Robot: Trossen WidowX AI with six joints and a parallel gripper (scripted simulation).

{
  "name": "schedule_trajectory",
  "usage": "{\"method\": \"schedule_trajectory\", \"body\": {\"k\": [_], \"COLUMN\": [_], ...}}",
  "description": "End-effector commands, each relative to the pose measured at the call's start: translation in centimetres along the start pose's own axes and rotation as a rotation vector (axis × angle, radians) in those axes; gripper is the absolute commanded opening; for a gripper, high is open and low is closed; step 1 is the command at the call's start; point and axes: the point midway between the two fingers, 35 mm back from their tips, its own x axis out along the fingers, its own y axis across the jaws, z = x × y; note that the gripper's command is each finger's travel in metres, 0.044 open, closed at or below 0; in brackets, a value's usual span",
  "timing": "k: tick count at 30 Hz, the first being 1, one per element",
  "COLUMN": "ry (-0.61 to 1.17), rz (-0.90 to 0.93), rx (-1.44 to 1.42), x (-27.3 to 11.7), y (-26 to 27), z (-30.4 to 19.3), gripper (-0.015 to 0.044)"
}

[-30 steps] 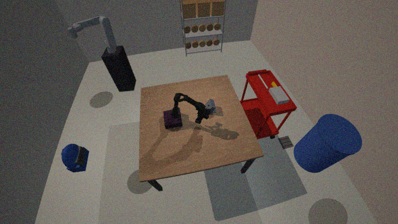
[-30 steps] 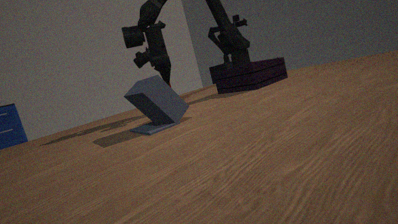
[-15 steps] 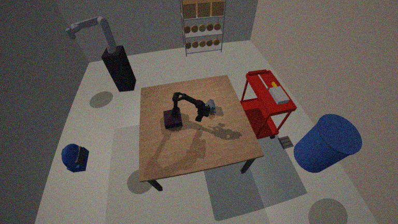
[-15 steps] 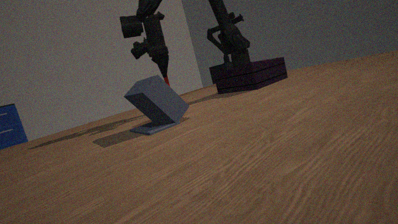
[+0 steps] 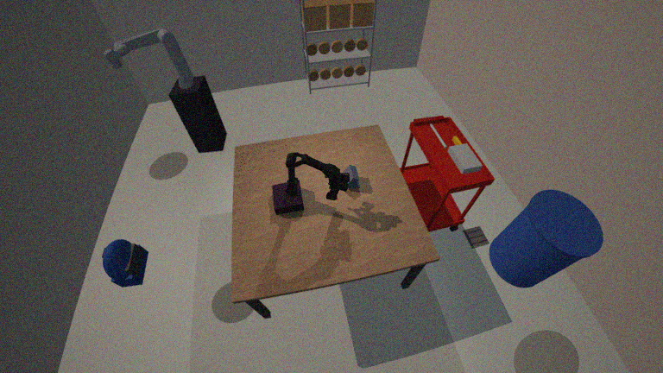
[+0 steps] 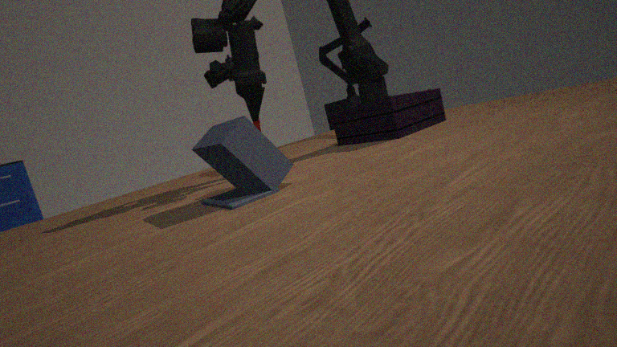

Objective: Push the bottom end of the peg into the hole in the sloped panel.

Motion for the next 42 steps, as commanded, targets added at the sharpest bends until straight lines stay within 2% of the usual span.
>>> {"method": "schedule_trajectory", "body": {"k": [1, 42], "ry": [-0.023, -0.262], "rz": [-0.007, -0.002], "rx": [-0.008, -0.148], "x": [0.0, 0.1], "y": [0.4, 5.5], "z": [-0.1, -1.0], "gripper": [0.0, 0.0]}}
